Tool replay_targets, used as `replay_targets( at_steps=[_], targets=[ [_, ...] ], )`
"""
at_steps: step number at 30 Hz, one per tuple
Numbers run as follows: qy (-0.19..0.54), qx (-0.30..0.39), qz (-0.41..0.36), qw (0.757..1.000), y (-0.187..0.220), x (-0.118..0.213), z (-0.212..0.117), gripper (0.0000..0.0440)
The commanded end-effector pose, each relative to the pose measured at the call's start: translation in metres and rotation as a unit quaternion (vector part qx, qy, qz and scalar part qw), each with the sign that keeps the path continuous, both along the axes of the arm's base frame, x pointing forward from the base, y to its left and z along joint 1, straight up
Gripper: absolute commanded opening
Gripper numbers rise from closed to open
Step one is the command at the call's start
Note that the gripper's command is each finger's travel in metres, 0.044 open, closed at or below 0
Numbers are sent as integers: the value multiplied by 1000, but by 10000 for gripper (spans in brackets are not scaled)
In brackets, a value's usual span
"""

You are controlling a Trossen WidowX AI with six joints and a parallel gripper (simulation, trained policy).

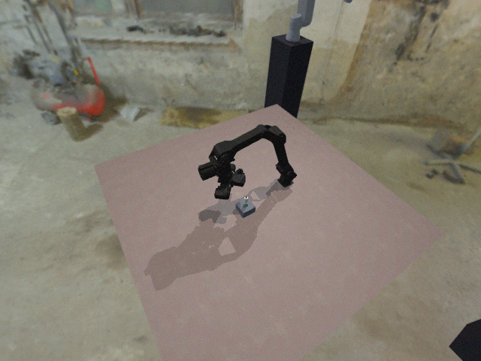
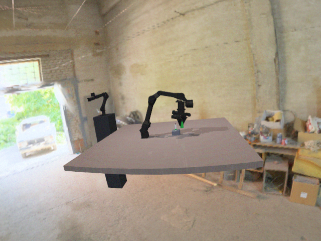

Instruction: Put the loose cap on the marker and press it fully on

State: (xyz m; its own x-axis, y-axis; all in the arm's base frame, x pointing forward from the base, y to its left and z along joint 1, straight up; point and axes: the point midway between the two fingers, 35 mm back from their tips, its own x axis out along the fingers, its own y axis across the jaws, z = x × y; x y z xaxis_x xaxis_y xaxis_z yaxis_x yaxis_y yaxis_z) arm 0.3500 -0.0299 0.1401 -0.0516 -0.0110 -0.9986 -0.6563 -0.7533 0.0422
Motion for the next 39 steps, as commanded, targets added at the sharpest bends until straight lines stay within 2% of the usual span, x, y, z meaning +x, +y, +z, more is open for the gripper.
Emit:
replay_targets(
  at_steps=[1, 21, 39],
  targets=[
    [-6, 7, 11, 1000, 14, -4, 13, 36],
    [20, 18, 75, 997, 74, -50, 42, 0],
    [36, 17, 101, 994, 79, -63, 29, 0]
  ],
)
